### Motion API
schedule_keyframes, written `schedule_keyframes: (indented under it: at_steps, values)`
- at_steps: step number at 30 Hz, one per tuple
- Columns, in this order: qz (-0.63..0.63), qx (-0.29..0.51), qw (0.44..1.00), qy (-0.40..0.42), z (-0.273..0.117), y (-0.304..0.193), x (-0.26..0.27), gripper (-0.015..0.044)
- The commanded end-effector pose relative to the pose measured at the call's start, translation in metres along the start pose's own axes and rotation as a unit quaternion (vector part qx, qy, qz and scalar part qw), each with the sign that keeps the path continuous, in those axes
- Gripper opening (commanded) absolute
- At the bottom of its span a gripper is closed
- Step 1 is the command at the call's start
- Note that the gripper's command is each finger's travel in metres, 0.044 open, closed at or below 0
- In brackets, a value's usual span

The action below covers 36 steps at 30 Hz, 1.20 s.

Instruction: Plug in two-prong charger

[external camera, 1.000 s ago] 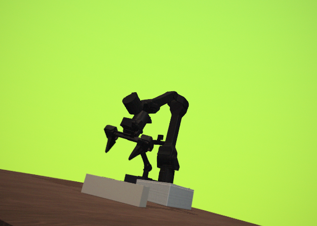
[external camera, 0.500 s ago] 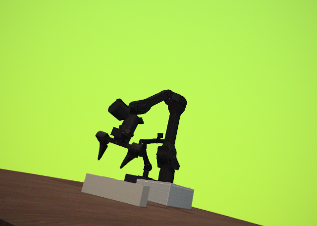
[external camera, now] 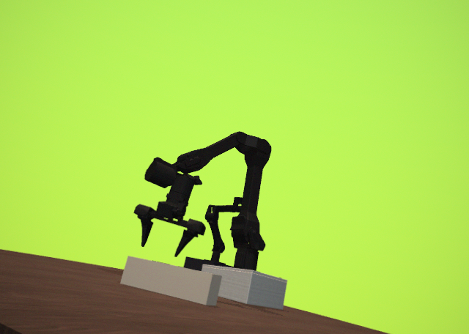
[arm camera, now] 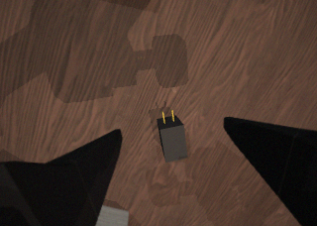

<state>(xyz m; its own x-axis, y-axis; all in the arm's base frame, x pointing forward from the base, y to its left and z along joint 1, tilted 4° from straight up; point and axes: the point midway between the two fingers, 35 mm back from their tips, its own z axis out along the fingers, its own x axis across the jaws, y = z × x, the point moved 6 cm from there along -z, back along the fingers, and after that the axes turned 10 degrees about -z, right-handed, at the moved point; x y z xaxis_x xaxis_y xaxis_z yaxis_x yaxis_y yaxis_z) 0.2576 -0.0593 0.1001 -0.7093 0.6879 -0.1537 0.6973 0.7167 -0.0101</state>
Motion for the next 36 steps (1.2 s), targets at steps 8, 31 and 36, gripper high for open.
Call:
schedule_keyframes:
  at_steps: [8, 31, 36]
  values:
    - [-0.029, 0.048, 0.997, 0.051, 0.009, -0.036, -0.008, 0.044]
    - [-0.029, 0.049, 0.997, 0.052, 0.036, -0.037, -0.007, 0.044]
    - [-0.029, 0.049, 0.997, 0.052, 0.044, -0.037, -0.007, 0.044]
